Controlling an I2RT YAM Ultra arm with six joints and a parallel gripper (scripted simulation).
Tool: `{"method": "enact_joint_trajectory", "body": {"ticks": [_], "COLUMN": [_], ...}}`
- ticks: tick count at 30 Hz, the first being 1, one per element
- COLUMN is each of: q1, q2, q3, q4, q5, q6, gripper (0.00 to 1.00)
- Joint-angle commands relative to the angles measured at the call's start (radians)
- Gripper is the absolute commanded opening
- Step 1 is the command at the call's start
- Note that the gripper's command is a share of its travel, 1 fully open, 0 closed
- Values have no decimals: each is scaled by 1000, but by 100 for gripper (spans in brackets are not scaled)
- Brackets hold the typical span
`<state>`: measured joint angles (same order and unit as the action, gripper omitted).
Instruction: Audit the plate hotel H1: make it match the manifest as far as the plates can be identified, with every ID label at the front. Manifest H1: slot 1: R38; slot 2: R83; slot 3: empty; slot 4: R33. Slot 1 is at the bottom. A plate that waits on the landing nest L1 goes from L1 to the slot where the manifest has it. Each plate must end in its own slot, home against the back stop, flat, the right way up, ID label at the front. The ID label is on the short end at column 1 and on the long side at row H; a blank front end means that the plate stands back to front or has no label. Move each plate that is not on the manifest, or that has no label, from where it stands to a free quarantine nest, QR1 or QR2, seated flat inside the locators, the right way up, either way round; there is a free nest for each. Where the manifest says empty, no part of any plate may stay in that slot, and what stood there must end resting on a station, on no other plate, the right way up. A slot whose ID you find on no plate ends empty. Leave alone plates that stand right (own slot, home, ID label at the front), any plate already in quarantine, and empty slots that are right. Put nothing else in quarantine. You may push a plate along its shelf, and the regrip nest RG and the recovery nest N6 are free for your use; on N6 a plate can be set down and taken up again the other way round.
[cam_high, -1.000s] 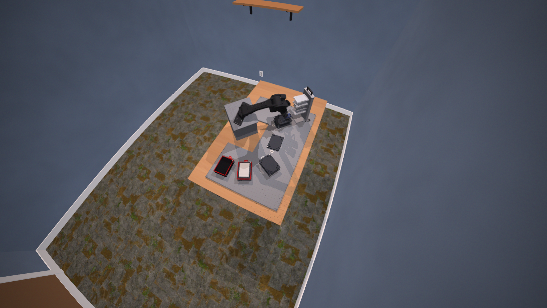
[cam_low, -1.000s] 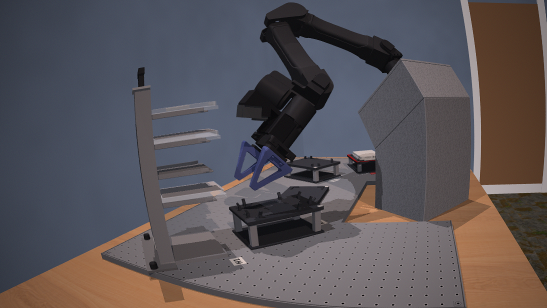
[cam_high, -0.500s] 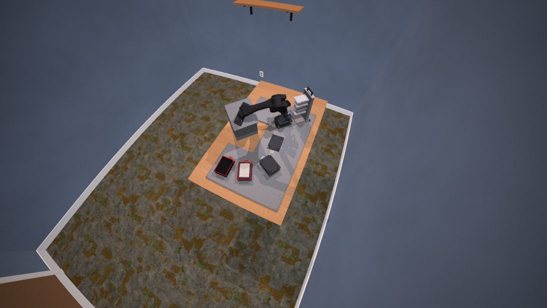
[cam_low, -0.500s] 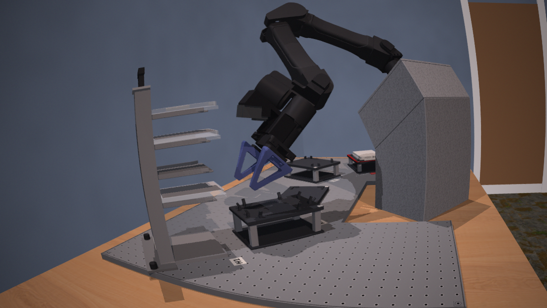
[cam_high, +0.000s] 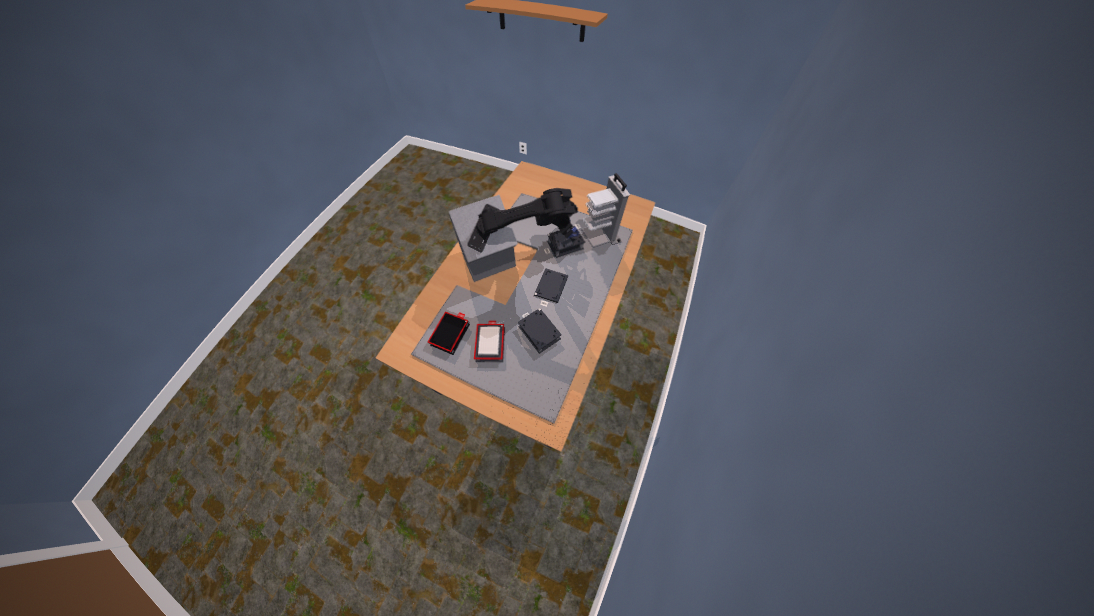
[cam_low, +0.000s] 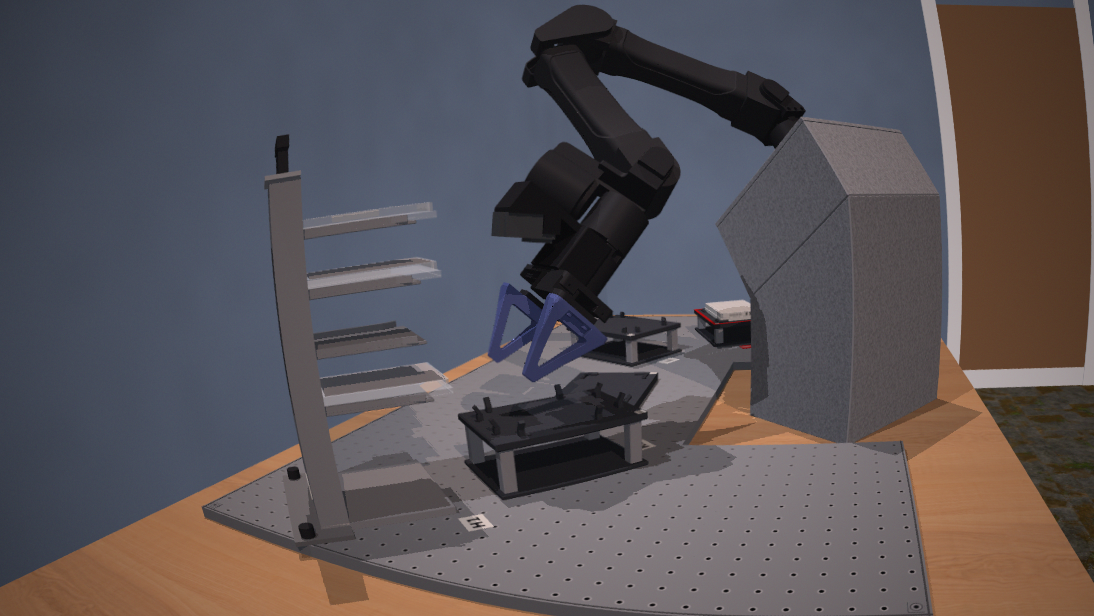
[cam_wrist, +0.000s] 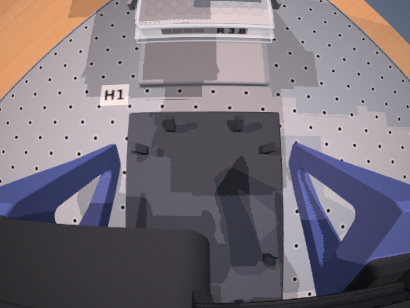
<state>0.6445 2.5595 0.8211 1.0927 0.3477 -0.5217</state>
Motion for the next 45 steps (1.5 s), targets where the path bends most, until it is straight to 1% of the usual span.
{"method": "enact_joint_trajectory", "body": {"ticks": [1,4,7,10,15,24,27,30,41,43,44,45], "q1": [3,-4,15,18,26,42,44,49,71,71,74,76], "q2": [-19,-22,-36,-41,-61,-98,-103,-115,-162,-162,-168,-172], "q3": [-34,-54,-74,-82,-116,-177,-185,-204,-276,-276,-283,-289], "q4": [37,57,66,69,81,100,88,109,124,124,115,122], "q5": [-14,-15,-12,-11,6,20,17,26,43,43,43,47], "q6": [-7,-8,1,4,11,22,23,26,41,41,42,44], "gripper": [100,100,100,100,100,100,100,100,100,100,100,100]}}
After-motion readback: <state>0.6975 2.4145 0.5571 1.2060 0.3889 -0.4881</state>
